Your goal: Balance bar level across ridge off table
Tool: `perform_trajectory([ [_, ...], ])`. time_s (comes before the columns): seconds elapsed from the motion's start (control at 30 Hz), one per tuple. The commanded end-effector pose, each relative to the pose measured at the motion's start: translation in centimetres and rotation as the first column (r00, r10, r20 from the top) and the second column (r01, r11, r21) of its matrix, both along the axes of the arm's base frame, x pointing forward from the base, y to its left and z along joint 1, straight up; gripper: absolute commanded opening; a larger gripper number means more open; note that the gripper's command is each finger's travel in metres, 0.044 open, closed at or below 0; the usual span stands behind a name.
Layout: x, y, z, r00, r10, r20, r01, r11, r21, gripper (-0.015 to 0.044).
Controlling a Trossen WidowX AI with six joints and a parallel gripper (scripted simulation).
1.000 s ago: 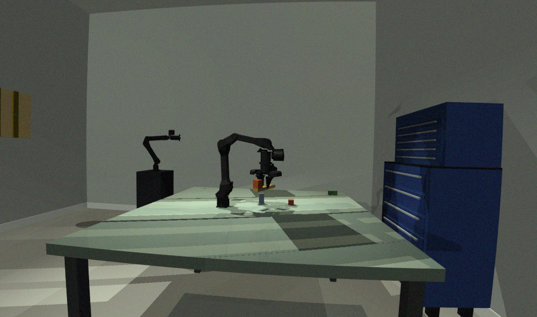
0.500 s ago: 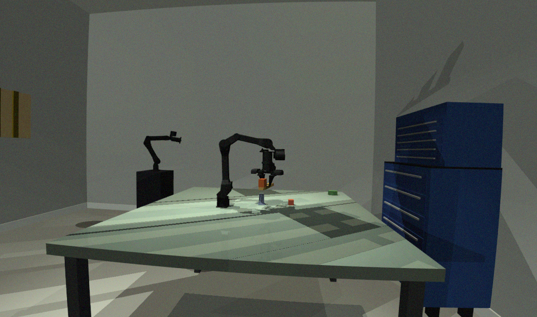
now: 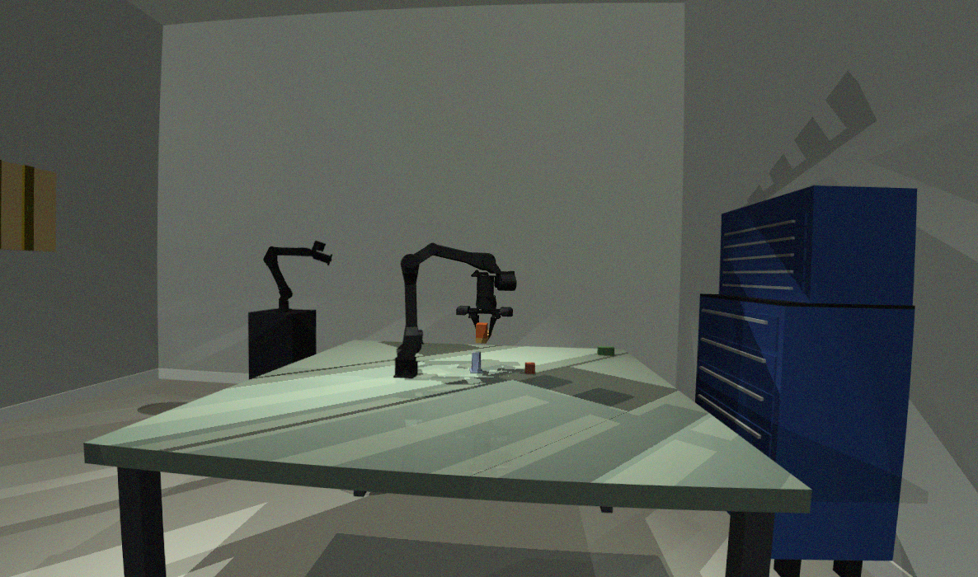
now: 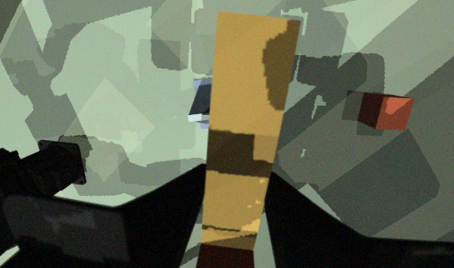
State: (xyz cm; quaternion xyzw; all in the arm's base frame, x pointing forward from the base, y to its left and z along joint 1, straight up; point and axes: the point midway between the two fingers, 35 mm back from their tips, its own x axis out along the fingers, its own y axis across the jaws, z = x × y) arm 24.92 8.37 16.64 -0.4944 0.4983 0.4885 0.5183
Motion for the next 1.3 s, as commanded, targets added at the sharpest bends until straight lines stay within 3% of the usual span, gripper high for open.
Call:
perform_trajectory([
  [0.0, -0.7, 1.5, 0.0, 0.997, 0.071, -0.001, -0.071, 0.997, -0.006, 0.0],
  [0.4, -3.0, 4.8, 0.0, 0.975, 0.222, -0.002, -0.222, 0.975, -0.006, 0.0],
  [1.27, -3.2, 4.9, -3.6, 0.975, 0.224, -0.002, -0.224, 0.975, -0.006, 0.0],
])
